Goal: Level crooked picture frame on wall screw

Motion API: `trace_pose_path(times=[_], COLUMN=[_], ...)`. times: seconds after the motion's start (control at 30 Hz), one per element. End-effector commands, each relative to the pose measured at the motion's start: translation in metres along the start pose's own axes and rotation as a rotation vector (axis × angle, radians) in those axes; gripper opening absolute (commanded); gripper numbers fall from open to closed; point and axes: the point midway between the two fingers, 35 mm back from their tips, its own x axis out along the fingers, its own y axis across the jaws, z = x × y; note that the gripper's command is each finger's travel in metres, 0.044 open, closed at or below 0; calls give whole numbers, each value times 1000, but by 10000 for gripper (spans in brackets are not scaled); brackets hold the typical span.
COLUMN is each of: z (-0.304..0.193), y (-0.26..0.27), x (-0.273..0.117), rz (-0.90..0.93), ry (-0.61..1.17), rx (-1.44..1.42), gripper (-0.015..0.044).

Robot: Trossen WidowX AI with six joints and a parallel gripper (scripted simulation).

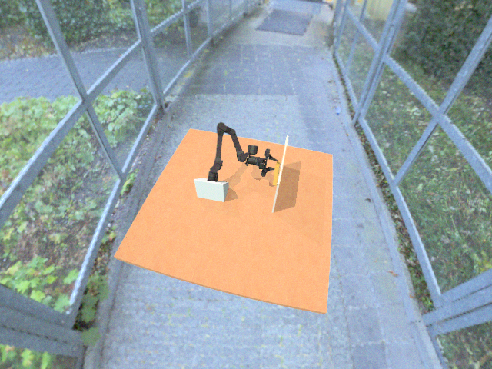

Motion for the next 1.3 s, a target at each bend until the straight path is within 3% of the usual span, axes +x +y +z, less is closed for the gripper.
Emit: trace_pose_path(times=[0.0,0.37,0.57,0.87,0.93,1.27], z=[-1,-2,-2,-2,-2,-1], y=[1,2,2,2,2,1], x=[1,1,1,1,1,0], rz=[2,2,2,2,2,2], ry=[5,5,5,5,5,5], rx=[-2,-2,-2,-2,-2,-2], gripper=[260,260,103,43,0,0])
